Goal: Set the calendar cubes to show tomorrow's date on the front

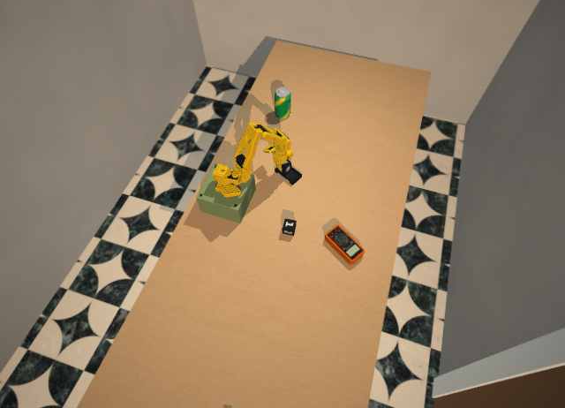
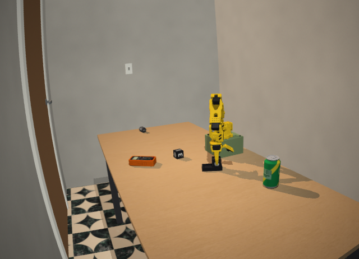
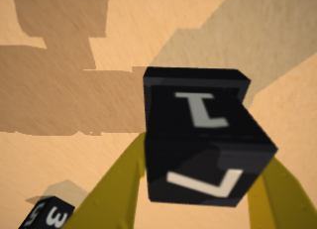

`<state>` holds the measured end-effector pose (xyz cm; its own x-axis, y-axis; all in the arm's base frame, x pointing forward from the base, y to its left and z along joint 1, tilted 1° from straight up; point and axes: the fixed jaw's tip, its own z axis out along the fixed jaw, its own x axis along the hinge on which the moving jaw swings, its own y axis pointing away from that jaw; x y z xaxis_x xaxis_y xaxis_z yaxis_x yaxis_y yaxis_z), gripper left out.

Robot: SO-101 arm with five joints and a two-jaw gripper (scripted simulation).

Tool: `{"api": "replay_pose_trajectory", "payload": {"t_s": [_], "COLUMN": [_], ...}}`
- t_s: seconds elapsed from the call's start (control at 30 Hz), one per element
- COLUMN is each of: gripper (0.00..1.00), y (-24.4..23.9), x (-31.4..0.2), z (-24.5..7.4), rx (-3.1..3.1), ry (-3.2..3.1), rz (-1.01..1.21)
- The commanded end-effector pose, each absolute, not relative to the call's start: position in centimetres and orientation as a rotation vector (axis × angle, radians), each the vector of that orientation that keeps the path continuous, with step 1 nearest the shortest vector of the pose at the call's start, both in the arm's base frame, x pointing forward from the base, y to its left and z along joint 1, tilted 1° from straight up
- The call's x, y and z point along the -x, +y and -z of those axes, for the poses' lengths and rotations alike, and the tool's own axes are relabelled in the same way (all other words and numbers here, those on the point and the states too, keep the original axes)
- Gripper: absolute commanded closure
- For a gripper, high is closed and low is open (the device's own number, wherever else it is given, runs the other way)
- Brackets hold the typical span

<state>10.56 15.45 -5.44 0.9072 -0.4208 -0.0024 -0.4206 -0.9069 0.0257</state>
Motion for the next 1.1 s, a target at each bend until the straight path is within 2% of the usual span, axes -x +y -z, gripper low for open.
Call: {"api": "replay_pose_trajectory", "payload": {"t_s": [0.0, 1.07], "gripper": [1.0, 1.0], "y": [15.96, 16.12], "x": [-10.71, -10.83], "z": [4.95, 4.36], "rx": [-3.069, -3.069], "ry": [-0.66, -0.66], "rz": [0.001, 0.001]}}
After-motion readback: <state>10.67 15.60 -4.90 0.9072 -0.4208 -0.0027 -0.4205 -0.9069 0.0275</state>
